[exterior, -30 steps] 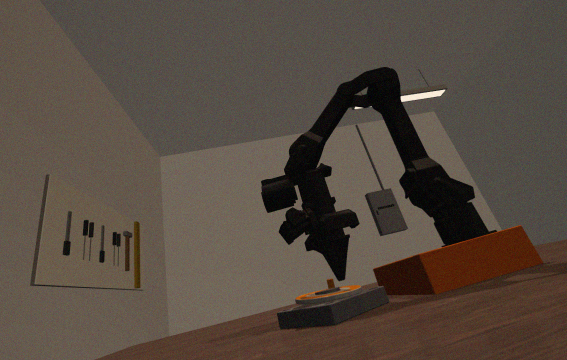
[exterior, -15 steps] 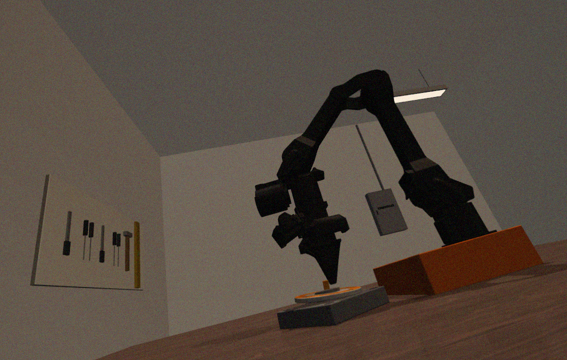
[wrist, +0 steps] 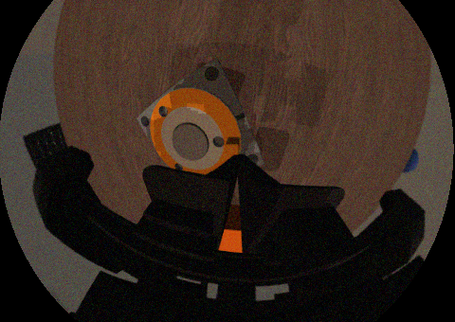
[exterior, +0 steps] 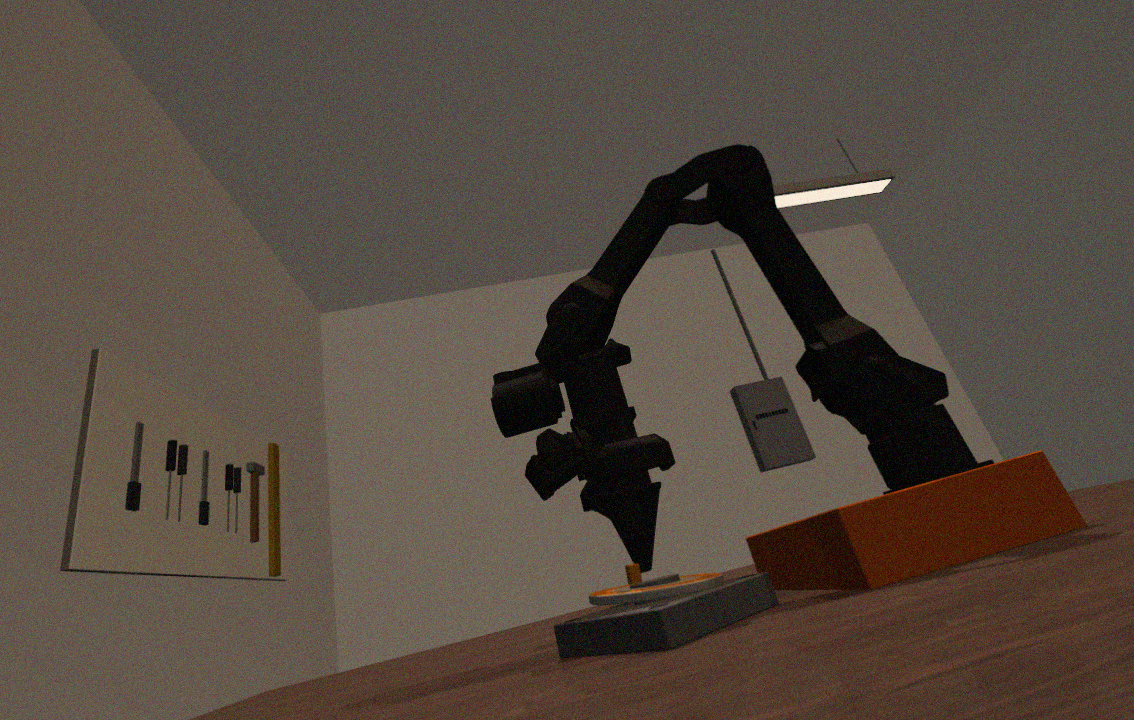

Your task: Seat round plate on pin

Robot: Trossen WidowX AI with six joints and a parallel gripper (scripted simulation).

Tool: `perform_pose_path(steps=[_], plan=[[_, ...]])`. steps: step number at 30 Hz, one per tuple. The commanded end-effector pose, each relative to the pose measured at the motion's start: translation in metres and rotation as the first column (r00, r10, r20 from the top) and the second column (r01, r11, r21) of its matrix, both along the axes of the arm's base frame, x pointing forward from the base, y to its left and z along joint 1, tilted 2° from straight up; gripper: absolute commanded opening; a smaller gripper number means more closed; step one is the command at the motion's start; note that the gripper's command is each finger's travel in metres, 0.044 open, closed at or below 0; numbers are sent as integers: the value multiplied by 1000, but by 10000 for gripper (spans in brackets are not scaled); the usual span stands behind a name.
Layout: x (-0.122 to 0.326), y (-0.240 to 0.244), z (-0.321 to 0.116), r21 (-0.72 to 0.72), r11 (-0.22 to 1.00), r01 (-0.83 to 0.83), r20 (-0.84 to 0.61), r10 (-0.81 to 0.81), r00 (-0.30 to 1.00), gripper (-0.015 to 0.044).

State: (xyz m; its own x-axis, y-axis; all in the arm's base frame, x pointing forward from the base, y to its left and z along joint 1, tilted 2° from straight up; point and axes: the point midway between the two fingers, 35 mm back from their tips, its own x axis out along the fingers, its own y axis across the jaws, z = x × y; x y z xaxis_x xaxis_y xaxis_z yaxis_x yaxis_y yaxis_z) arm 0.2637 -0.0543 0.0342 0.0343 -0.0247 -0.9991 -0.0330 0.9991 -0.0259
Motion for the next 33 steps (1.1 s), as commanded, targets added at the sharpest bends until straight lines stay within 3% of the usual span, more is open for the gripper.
perform_pose_path(steps=[1, 23, 33], plan=[[7, 1, 1, -1, 1000, -3, 9, 3, 1000, 0], [21, 4, 3, 0, 1000, -3, 10, 3, 1000, 0], [15, 4, 49, 0, 1000, -3, 10, 3, 1000, 0]])
